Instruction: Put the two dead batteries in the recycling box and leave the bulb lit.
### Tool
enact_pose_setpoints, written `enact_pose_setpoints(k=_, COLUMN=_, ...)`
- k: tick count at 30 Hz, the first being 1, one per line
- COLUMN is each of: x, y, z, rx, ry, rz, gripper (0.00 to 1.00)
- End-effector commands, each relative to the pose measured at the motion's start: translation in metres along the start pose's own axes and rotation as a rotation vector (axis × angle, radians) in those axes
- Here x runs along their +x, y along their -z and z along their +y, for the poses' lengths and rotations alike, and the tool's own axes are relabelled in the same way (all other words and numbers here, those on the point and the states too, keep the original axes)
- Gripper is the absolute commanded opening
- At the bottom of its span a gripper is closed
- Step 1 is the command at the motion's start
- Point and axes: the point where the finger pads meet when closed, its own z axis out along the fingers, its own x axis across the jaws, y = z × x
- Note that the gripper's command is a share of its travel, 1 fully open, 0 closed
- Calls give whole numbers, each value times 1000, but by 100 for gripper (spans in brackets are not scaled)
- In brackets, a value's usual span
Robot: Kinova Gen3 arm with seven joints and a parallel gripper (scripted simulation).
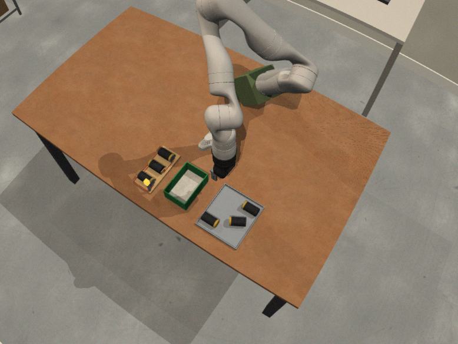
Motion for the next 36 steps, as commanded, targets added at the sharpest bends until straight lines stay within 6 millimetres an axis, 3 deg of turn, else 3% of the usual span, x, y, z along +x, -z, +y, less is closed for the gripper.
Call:
enact_pose_setpoints(k=1, x=1, y=-1, z=32, rx=28, ry=43, rz=10, gripper=90)
enact_pose_setpoints(k=9, x=4, y=-3, z=100, rx=28, ry=43, rz=10, gripper=90)
enact_pose_setpoints(k=11, x=4, y=-3, z=100, rx=28, ry=43, rz=10, gripper=90)
enact_pose_setpoints(k=18, x=6, y=-4, z=134, rx=28, ry=43, rz=10, gripper=90)
enact_pose_setpoints(k=24, x=6, y=-4, z=144, rx=28, ry=43, rz=10, gripper=90)
enact_pose_setpoints(k=36, x=6, y=-4, z=145, rx=28, ry=45, rz=10, gripper=90)
